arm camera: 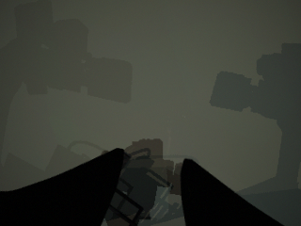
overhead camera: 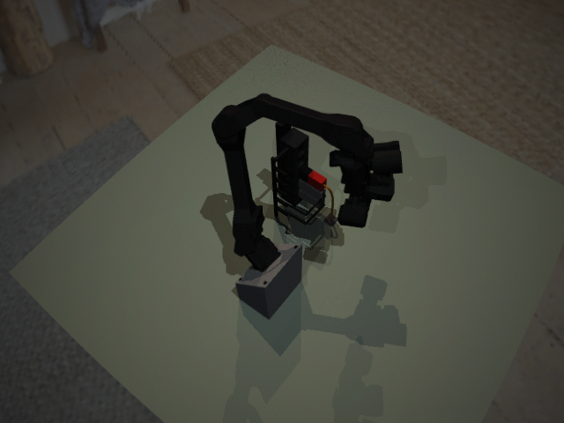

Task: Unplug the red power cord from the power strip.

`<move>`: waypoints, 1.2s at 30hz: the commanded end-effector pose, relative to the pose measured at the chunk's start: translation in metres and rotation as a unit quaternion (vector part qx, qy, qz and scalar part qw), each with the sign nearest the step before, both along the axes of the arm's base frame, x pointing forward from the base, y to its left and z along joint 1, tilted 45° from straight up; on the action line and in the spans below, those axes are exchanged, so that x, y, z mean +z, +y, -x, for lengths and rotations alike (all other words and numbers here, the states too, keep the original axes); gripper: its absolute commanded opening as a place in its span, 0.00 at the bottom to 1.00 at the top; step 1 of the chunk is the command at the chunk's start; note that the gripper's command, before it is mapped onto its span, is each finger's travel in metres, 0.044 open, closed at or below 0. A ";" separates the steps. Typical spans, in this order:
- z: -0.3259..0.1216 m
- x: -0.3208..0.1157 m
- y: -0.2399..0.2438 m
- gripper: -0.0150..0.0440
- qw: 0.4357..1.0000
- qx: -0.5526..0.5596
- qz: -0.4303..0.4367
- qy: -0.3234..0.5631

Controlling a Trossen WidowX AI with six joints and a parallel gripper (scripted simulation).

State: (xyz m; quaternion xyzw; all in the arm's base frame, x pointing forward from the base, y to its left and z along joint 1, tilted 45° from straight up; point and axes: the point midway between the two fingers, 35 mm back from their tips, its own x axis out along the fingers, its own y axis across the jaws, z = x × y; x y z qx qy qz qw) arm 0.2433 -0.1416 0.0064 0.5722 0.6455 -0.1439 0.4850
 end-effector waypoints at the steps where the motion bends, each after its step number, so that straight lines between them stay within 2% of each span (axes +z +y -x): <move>1: -0.025 0.015 0.064 0.53 0.994 -0.037 -0.039 0.094; 9: -0.036 0.032 0.141 0.53 0.973 -0.073 -0.057 0.213; 36: -0.034 0.048 0.158 0.53 0.972 -0.073 -0.057 0.214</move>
